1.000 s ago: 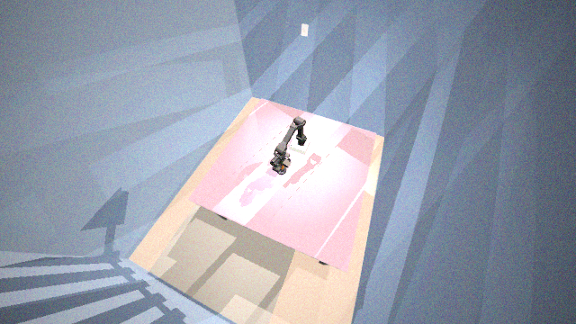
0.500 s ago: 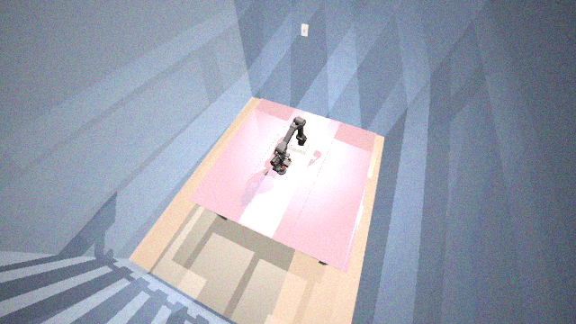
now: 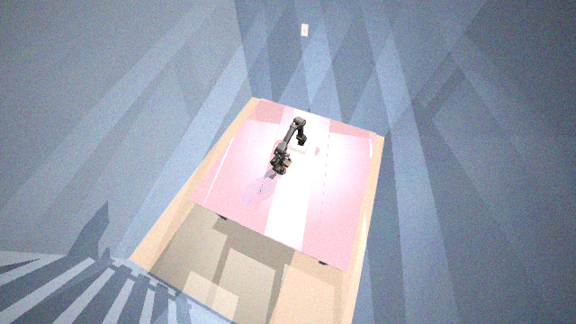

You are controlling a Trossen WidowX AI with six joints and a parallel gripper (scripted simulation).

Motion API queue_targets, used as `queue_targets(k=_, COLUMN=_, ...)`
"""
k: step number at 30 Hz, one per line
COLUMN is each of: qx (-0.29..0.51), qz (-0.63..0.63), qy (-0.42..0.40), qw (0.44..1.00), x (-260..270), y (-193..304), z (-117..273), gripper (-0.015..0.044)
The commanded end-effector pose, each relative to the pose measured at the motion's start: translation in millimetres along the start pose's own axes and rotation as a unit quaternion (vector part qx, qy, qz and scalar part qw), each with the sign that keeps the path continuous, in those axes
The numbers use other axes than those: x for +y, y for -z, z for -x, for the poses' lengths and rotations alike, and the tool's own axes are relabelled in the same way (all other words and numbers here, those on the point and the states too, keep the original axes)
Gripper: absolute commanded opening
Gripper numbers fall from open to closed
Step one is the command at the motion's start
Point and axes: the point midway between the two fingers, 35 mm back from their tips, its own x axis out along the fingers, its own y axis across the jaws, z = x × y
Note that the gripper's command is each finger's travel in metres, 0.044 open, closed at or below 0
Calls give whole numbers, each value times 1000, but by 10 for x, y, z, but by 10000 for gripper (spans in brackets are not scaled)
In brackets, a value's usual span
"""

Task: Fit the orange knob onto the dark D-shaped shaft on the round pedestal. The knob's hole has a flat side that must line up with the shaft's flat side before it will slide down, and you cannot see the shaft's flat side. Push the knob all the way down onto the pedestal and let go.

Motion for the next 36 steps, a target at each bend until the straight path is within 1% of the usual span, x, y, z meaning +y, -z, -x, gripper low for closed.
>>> queue_targets(k=1, qx=-2, qz=2, qy=-2, qw=1000, x=10, y=-5, z=-2, gripper=0)
queue_targets(k=16, qx=-2, qz=-4, qy=-2, qw=1000, x=43, y=-11, z=61, gripper=0)
queue_targets(k=19, qx=-2, qz=18, qy=-2, qw=1000, x=50, y=-11, z=71, gripper=0)
queue_targets(k=36, qx=-2, qz=22, qy=-1, qw=1000, x=-14, y=-5, z=41, gripper=0)
